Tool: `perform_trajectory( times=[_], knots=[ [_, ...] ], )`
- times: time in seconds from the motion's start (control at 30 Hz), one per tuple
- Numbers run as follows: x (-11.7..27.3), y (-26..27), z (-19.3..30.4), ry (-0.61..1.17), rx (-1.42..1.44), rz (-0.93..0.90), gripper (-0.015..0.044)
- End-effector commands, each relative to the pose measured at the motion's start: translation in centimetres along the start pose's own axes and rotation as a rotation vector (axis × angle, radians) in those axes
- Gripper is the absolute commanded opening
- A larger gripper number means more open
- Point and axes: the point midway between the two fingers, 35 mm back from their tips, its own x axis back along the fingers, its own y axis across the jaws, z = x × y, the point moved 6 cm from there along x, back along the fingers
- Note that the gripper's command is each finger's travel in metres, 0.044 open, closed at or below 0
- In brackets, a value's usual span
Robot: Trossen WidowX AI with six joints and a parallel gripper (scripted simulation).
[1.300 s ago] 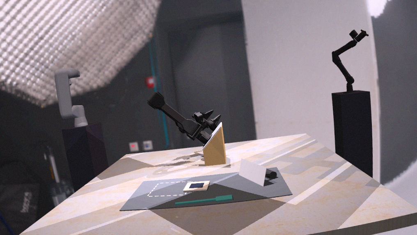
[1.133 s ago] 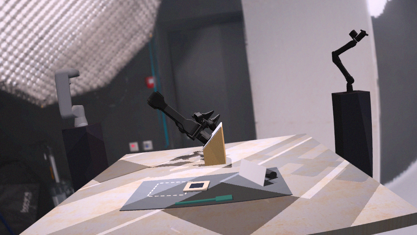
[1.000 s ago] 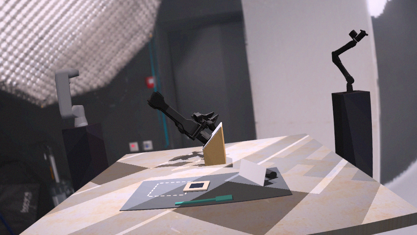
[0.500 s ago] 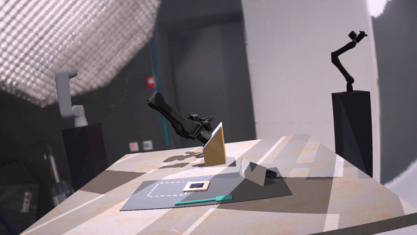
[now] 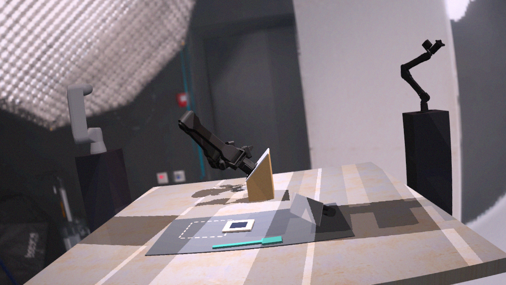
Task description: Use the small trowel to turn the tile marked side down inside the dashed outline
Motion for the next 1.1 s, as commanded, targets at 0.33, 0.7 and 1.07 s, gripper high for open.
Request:
perform_trajectory(
  times=[0.33, 0.7, 1.07],
  knots=[
    [2.5, 2.8, 0.0, 0.074, 0.176, -0.126, 0.0100],
    [4.7, 4.7, 0.1, 0.117, 0.327, -0.235, 0.0100],
    [7.2, 6.4, 0.1, 0.146, 0.476, -0.350, 0.0100]
  ],
)
